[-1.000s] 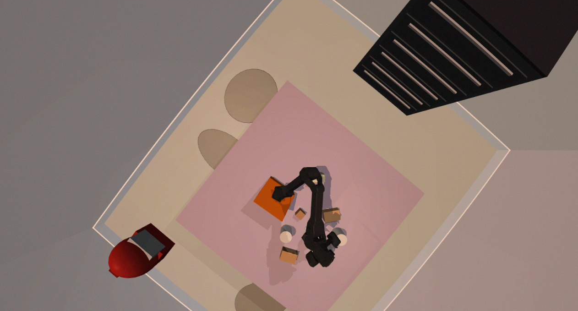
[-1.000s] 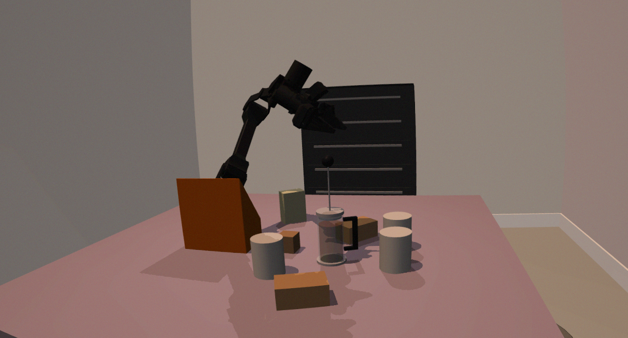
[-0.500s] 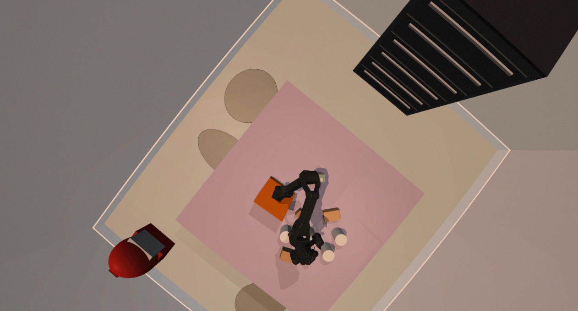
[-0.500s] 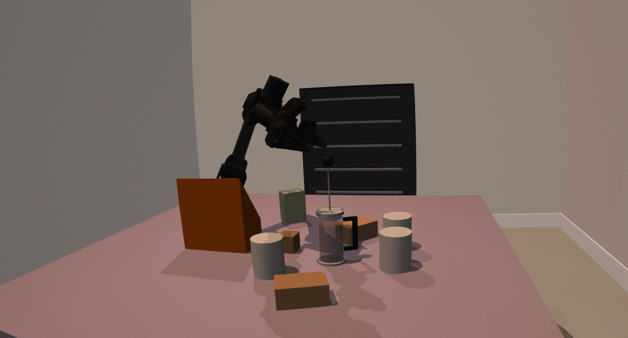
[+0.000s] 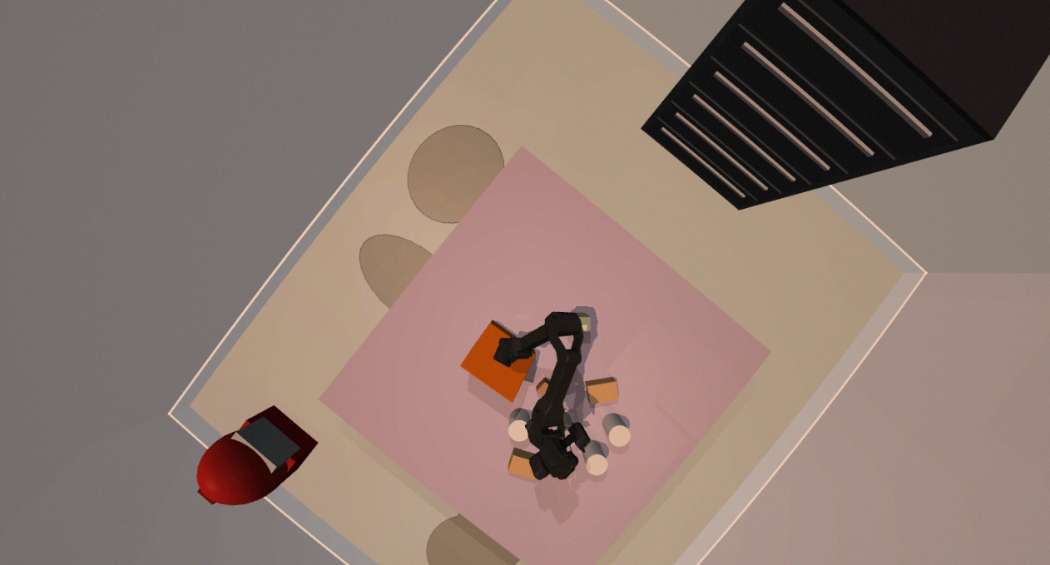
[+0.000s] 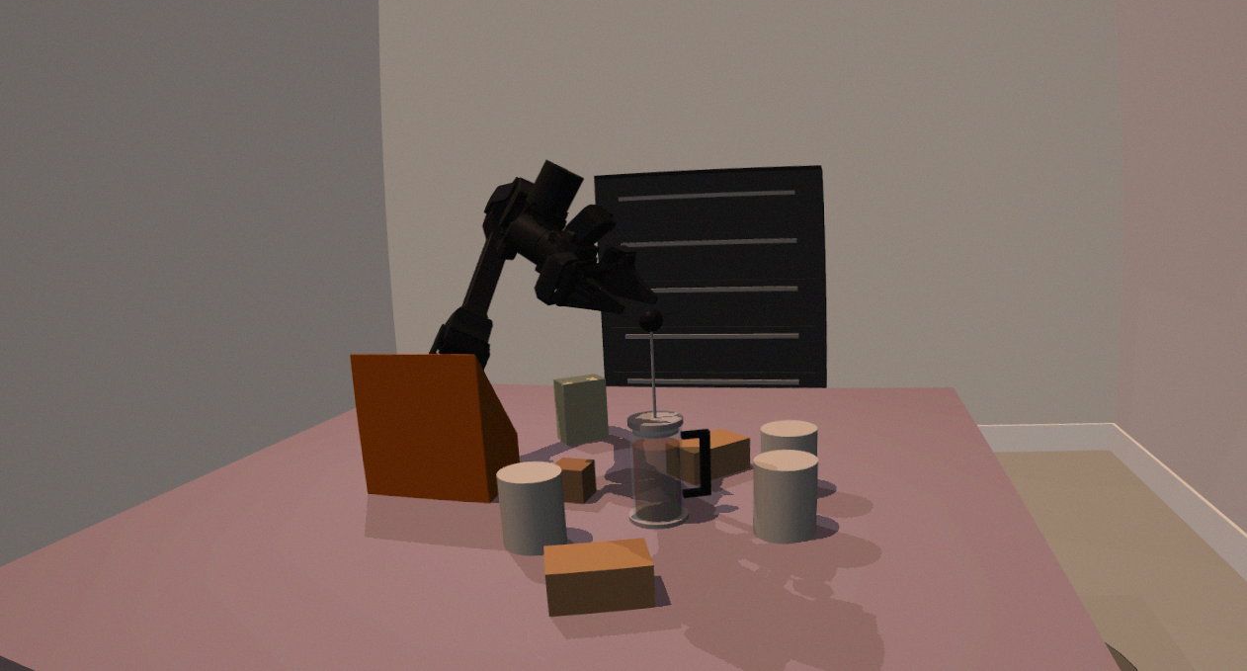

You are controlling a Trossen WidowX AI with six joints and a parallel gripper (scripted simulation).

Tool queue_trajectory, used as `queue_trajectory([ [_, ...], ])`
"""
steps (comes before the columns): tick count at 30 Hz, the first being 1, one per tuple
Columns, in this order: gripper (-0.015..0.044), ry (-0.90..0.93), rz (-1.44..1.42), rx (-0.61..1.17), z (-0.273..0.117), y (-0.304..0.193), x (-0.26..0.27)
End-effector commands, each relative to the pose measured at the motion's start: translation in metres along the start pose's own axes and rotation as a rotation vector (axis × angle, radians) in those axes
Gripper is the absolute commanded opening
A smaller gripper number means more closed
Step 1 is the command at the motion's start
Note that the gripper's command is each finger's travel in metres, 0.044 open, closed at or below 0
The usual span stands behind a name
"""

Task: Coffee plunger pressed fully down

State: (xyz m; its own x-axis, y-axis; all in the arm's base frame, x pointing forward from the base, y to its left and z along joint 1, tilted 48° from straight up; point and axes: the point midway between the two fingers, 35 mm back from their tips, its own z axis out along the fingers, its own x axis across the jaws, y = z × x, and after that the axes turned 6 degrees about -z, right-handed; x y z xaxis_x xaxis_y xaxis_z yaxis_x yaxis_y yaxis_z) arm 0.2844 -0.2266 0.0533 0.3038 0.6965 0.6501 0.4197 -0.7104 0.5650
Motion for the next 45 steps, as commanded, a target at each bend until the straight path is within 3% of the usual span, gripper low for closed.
queue_trajectory([
  [1,0.044,-0.003,0.009,0.006,0.007,-0.003,-0.001],
  [15,0.044,0.0,0.009,0.004,0.027,-0.004,0.0],
  [26,0.0151,0.0,0.009,0.004,0.027,-0.004,0.0],
  [31,0.0122,0.0,0.009,0.004,0.027,-0.004,0.0],
  [45,0.0122,-0.001,0.009,0.005,0.034,-0.011,-0.001],
])
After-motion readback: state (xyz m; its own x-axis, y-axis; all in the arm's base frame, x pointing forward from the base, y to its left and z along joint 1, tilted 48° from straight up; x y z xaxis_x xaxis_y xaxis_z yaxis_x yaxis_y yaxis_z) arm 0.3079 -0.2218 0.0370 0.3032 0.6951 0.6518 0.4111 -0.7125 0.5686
